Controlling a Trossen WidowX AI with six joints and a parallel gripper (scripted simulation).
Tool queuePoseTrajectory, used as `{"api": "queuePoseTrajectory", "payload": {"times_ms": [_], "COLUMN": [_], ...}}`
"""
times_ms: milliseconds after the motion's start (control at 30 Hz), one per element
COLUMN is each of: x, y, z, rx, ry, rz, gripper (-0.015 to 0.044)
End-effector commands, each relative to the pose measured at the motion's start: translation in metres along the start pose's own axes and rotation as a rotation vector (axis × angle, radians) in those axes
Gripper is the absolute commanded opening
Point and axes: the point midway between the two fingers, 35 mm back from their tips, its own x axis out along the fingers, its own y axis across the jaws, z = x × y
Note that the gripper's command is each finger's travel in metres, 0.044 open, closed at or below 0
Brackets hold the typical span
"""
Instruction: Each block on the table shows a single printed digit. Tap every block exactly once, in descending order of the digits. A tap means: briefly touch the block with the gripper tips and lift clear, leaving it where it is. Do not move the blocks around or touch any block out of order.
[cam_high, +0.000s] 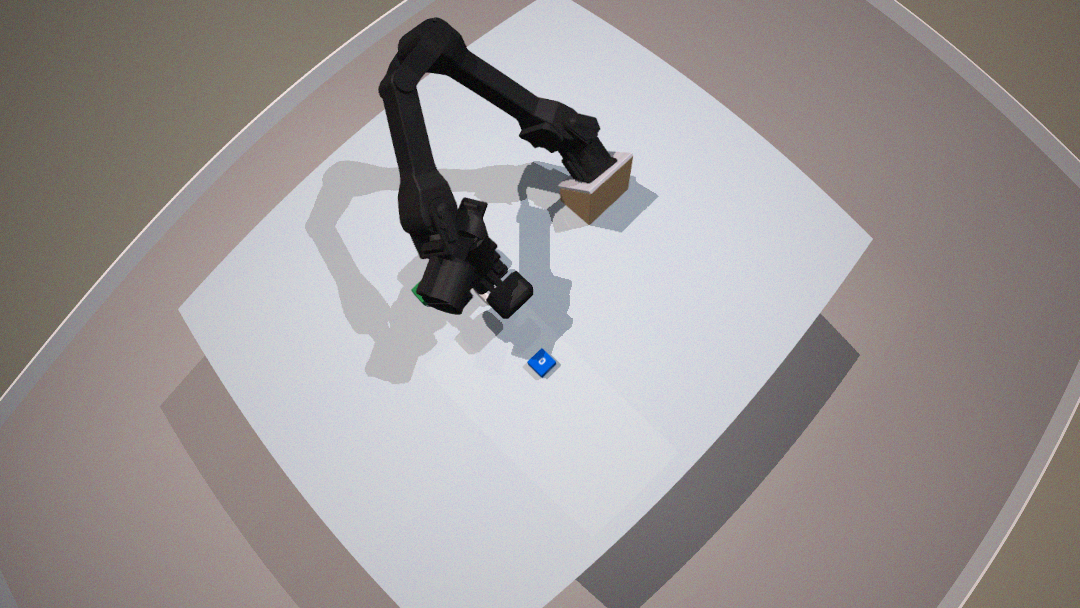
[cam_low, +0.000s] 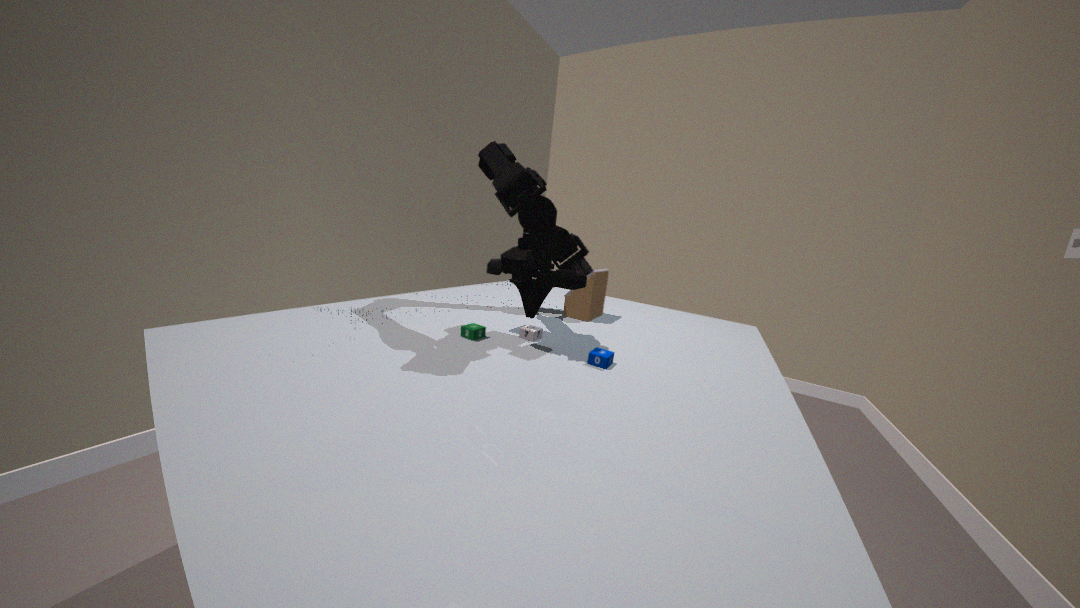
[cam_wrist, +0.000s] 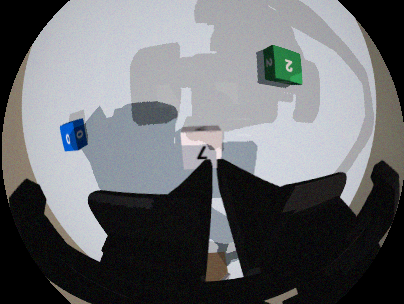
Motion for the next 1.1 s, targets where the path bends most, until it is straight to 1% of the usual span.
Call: {"api": "queuePoseTrajectory", "payload": {"times_ms": [0,67,167,233,533,600,767,833,1067], "x": [-0.009,-0.031,-0.077,-0.088,-0.088,-0.088,-0.088,-0.088,-0.085], "y": [0.001,0.002,0.001,0.000,-0.001,-0.011,-0.065,-0.073,-0.073], "z": [0.002,0.005,0.003,0.002,0.004,0.019,0.072,0.078,0.079], "rx": [0.010,0.012,0.009,0.009,0.009,0.010,0.012,0.012,0.011], "ry": [-0.003,-0.006,-0.002,-0.001,-0.001,0.001,-0.003,-0.004,-0.004], "rz": [0.008,0.014,0.013,0.010,0.012,0.020,0.012,0.007,0.008], "gripper": [0.0020,0.0020,0.0020,0.0020,0.0020,0.0020,0.0020,0.0020,0.0020]}}
